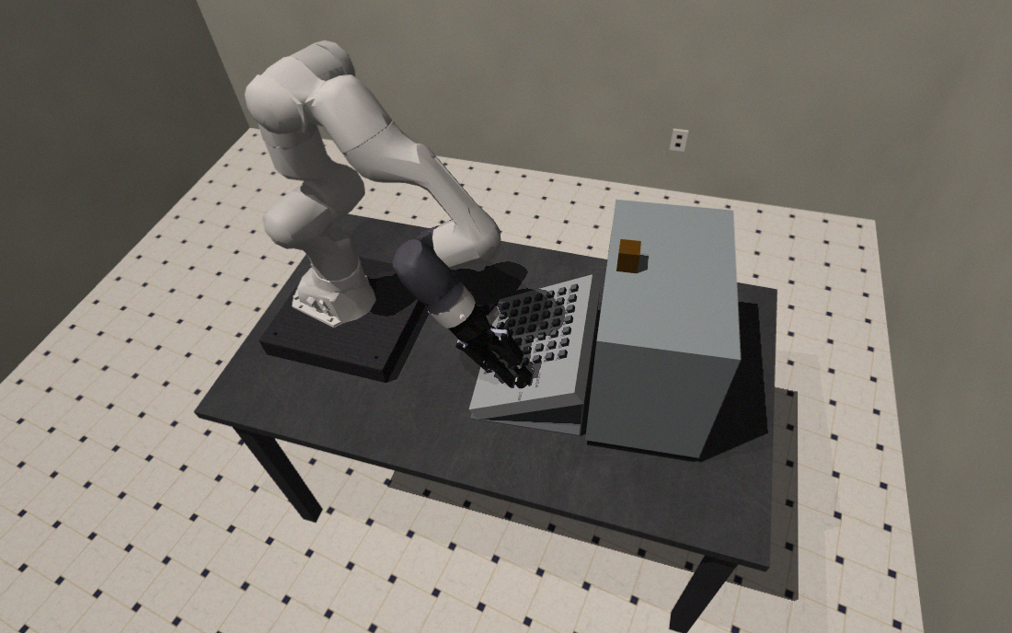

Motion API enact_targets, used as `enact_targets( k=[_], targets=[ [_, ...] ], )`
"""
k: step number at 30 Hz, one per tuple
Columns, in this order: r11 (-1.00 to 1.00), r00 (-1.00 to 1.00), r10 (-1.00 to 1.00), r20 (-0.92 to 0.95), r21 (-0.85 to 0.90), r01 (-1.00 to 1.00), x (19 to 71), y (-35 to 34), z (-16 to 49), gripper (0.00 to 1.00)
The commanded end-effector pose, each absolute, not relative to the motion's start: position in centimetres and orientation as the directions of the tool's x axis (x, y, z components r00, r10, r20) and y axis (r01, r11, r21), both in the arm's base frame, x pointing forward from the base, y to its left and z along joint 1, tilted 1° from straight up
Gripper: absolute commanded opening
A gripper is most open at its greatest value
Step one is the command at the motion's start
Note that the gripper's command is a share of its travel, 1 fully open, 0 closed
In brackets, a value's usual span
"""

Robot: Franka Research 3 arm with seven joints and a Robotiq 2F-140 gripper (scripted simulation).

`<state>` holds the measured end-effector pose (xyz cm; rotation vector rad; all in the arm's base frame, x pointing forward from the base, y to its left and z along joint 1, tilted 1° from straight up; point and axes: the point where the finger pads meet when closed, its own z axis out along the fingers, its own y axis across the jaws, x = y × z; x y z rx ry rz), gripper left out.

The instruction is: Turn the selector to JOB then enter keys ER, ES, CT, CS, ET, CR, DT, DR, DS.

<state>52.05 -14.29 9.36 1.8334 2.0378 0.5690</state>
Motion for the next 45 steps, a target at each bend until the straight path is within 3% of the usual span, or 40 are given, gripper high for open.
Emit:
enact_targets(
  k=[1, 45],
  targets=[
    [0.059, -0.086, 0.996, 0.031, 0.504, 0.861, 52.1, -14.3, 9.3, 0.40],
    [0.059, -0.086, 0.996, 0.031, 0.504, 0.861, 51.4, -14.4, 10.5, 0.40]
  ],
)
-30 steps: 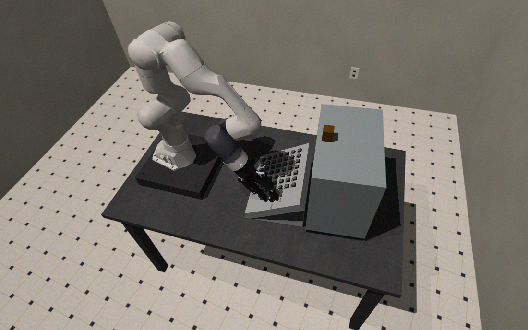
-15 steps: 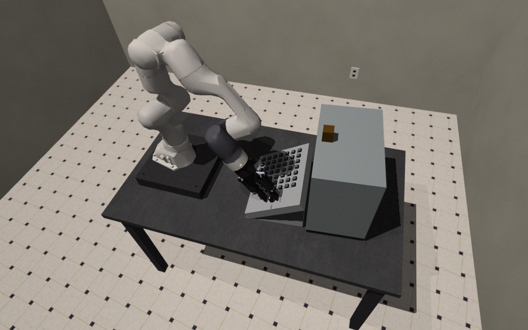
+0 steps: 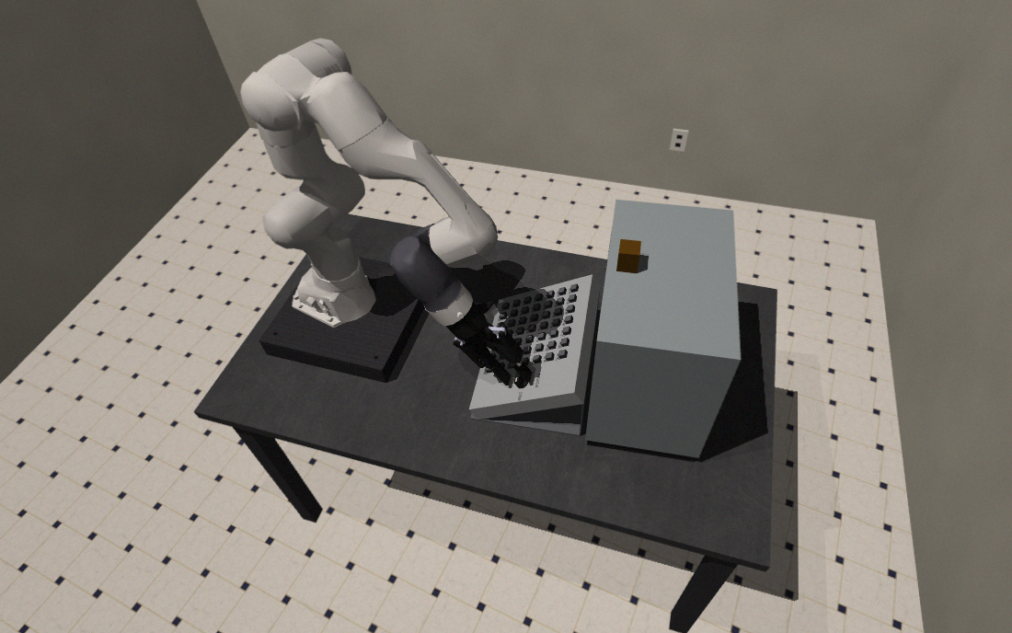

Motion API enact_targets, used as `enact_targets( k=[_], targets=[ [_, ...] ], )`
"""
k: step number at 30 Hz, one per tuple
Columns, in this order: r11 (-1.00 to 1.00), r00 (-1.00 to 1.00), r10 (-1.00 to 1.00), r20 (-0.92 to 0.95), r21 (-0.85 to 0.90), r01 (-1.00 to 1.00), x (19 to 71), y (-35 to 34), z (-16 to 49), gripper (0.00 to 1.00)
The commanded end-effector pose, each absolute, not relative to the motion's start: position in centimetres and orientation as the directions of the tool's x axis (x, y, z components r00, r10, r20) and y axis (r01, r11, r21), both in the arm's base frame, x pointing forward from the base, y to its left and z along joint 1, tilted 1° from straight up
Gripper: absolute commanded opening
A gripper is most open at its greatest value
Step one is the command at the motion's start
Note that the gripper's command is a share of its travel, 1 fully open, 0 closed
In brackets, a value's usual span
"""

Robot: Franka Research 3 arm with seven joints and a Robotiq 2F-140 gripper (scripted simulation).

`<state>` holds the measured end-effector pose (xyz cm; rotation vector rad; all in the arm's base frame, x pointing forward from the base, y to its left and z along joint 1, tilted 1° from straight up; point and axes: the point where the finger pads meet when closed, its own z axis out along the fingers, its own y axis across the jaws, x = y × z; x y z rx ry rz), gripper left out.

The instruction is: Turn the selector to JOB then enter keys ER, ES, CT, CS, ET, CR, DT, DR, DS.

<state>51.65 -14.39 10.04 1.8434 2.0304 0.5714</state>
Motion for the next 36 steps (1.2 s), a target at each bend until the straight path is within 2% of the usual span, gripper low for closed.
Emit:
enact_targets(
  k=[1, 27, 28, 36],
  targets=[
    [0.059, -0.086, 0.996, 0.031, 0.504, 0.861, 51.3, -14.4, 10.7, 0.40],
    [0.059, -0.086, 0.996, 0.031, 0.504, 0.861, 49.5, -14.7, 13.8, 0.40],
    [0.059, -0.086, 0.996, 0.031, 0.504, 0.861, 49.5, -14.7, 13.8, 0.10],
    [0.059, -0.086, 0.996, 0.031, 0.504, 0.861, 49.5, -14.7, 13.8, 0.10]
  ],
)
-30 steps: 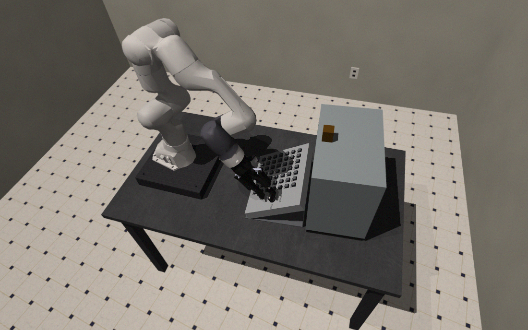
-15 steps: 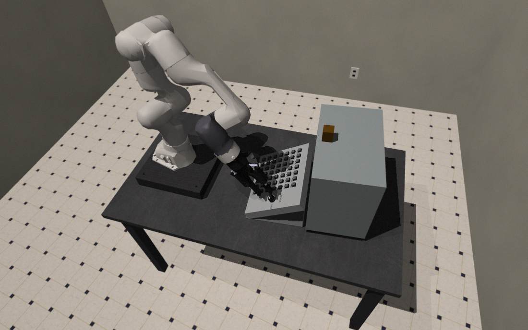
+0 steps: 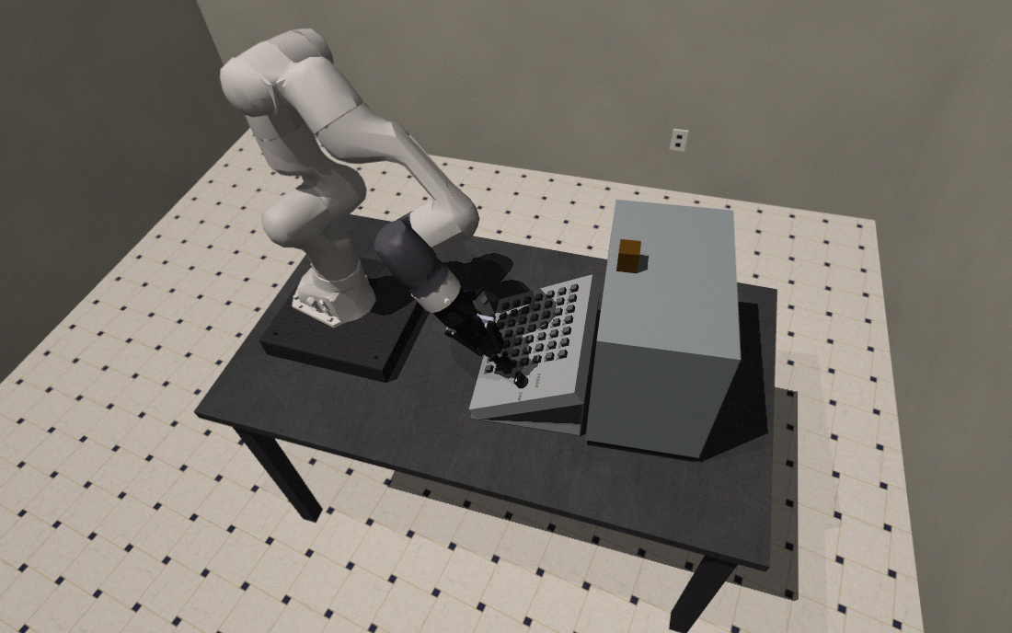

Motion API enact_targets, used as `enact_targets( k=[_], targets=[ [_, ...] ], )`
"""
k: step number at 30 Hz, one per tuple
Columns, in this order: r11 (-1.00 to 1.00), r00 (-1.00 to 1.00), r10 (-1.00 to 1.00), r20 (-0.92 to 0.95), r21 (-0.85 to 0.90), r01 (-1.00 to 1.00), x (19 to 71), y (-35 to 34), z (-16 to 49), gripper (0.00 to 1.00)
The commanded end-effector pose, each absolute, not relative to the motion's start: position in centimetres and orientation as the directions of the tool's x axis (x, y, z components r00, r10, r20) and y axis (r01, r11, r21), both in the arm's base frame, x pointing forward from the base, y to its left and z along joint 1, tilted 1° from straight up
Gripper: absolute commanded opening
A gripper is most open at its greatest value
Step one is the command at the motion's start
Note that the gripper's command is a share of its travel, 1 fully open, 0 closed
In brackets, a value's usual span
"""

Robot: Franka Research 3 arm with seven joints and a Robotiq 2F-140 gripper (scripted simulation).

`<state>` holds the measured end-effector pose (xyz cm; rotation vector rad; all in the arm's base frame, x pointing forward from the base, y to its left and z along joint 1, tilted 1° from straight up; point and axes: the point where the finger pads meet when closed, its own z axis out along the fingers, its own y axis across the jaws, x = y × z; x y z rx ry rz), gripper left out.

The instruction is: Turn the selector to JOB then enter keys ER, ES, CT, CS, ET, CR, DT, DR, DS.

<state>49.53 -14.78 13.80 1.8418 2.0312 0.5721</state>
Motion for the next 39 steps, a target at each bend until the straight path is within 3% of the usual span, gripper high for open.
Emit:
enact_targets(
  k=[1, 27, 39],
  targets=[
    [0.059, -0.086, 0.996, 0.031, 0.504, 0.861, 49.5, -14.7, 13.8, 0.10],
    [0.060, -0.087, 0.996, 0.030, 0.504, 0.861, 49.4, -14.3, 13.8, 0.10],
    [0.105, -0.126, 0.992, 0.007, 0.505, 0.857, 47.5, 3.0, 12.4, 0.10]
  ],
)
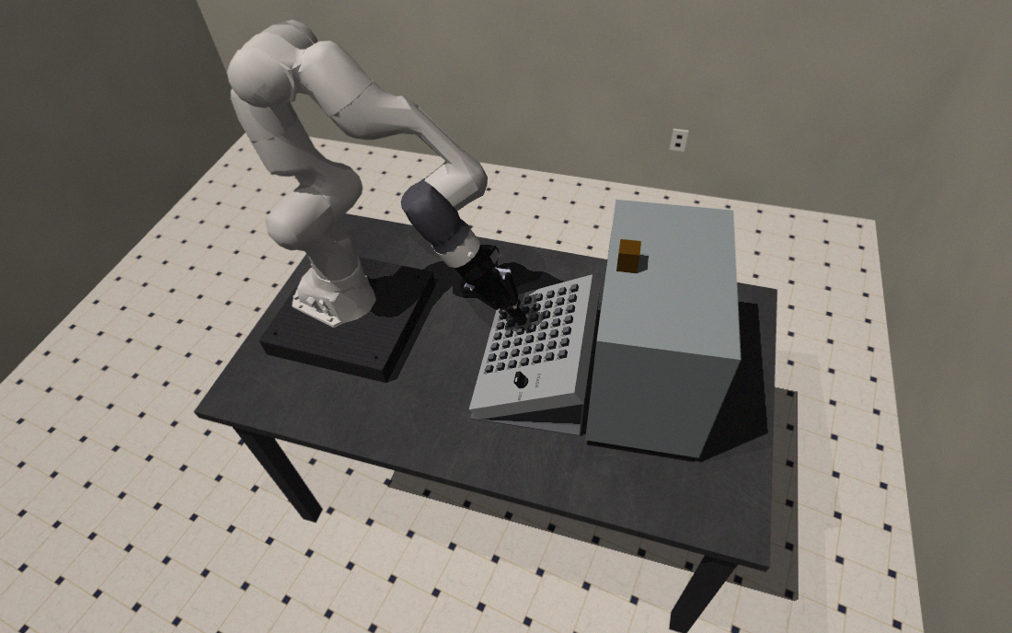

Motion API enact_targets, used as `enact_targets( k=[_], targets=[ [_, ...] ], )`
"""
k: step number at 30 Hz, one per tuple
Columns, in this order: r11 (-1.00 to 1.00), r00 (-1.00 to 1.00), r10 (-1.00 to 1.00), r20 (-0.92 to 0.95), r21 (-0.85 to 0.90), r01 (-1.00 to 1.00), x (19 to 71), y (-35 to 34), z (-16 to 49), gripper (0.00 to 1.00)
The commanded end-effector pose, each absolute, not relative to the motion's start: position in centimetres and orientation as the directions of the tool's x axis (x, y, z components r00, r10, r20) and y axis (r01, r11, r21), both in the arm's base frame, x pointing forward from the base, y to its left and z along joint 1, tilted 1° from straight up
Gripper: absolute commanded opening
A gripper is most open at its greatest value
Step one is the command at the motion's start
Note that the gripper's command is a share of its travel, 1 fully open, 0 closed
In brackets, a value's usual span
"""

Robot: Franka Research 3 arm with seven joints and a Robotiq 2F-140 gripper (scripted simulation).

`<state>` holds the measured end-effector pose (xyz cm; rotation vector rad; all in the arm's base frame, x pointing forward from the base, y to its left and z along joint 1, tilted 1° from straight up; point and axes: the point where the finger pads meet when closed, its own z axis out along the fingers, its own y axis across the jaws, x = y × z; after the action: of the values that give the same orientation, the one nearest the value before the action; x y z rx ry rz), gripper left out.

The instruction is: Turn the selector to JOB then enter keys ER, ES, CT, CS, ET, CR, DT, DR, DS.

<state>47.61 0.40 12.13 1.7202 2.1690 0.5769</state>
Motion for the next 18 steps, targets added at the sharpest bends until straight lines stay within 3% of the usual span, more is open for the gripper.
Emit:
enact_targets(
  k=[1, 7, 18],
  targets=[
    [0.105, -0.126, 0.992, 0.007, 0.505, 0.857, 47.5, 3.0, 12.4, 0.10],
    [0.118, -0.137, 0.991, 0.001, 0.505, 0.855, 47.0, 7.7, 12.0, 0.10],
    [0.118, -0.138, 0.990, 0.001, 0.505, 0.855, 47.3, 8.0, 11.4, 0.10]
  ],
)
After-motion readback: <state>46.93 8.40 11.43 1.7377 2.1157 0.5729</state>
